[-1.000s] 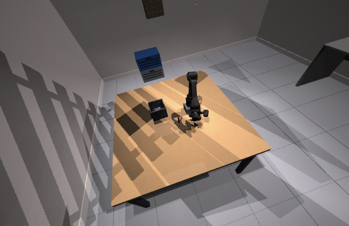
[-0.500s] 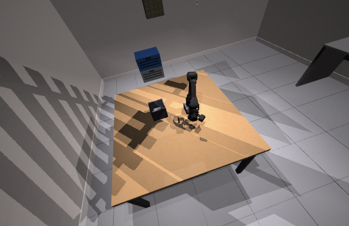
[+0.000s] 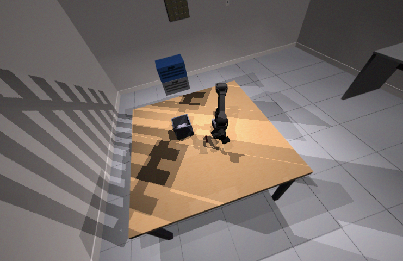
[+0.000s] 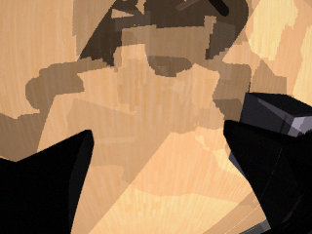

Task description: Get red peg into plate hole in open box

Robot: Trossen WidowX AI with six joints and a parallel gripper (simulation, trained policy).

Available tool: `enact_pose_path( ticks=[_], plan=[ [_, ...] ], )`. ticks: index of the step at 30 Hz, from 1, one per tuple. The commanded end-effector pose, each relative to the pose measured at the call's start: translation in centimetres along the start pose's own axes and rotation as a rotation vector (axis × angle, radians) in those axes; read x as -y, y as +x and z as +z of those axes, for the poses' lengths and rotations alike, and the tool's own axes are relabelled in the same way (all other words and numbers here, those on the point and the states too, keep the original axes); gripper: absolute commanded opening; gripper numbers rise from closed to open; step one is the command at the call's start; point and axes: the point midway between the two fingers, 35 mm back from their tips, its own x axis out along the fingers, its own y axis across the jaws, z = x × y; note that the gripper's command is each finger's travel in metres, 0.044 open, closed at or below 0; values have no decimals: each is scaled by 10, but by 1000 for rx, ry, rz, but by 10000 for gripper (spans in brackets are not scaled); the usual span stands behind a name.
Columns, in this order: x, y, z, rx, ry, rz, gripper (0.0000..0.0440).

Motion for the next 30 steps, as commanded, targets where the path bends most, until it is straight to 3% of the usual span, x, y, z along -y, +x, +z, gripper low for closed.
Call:
enact_pose_path(
  ticks=[1, 15, 30],
  plan=[
    [-1, -9, 14, 60, 123, 7, 440],
    [12, -51, 59, 195, 591, 55, 440],
    [53, -99, 71, 183, 961, 68, 440]
  ],
)
